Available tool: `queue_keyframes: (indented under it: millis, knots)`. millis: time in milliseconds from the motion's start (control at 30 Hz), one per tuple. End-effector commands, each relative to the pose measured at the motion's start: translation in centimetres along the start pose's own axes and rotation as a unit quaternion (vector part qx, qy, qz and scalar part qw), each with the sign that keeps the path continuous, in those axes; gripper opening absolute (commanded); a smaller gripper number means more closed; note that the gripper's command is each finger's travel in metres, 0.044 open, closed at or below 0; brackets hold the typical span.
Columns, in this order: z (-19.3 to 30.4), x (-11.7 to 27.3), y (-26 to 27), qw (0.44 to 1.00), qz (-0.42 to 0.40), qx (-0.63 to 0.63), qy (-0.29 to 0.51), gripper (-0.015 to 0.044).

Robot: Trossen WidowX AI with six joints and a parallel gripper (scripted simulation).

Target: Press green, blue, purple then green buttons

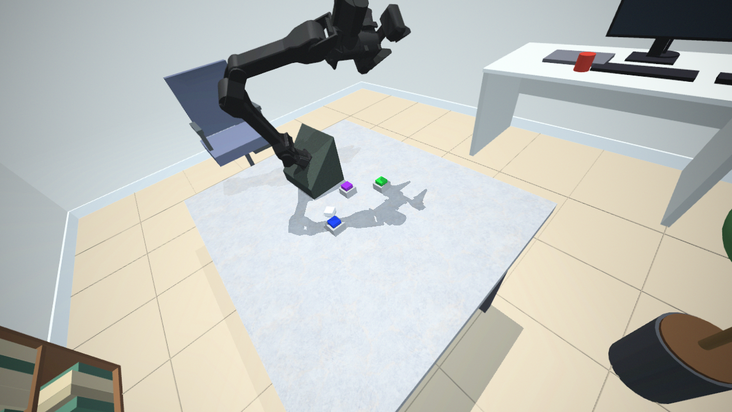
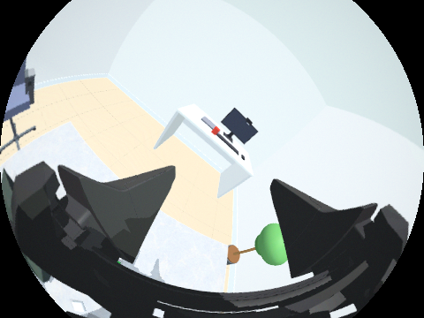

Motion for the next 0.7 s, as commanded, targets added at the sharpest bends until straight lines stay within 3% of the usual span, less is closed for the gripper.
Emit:
queue_keyframes:
  millis: [0, 300, 667]
  knots:
    - [4.9, -2.6, 1.9, 0.957, -0.017, -0.251, 0.146, 0.04]
    - [10.3, -4.2, 4.8, 0.814, 0.032, -0.487, 0.314, 0.04]
    - [16.3, -4.6, 8.6, 0.559, 0.193, -0.65, 0.477, 0.04]
Point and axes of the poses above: the point midway between the two fingers, 35 mm back from their tips, its own x axis back along the fingers, its own y axis across the jaws, z = x × y, the point moved 8 cm from there along x, back along the fingers, and after that the axes turned 9 degrees about -x, right-handed, at the moved point
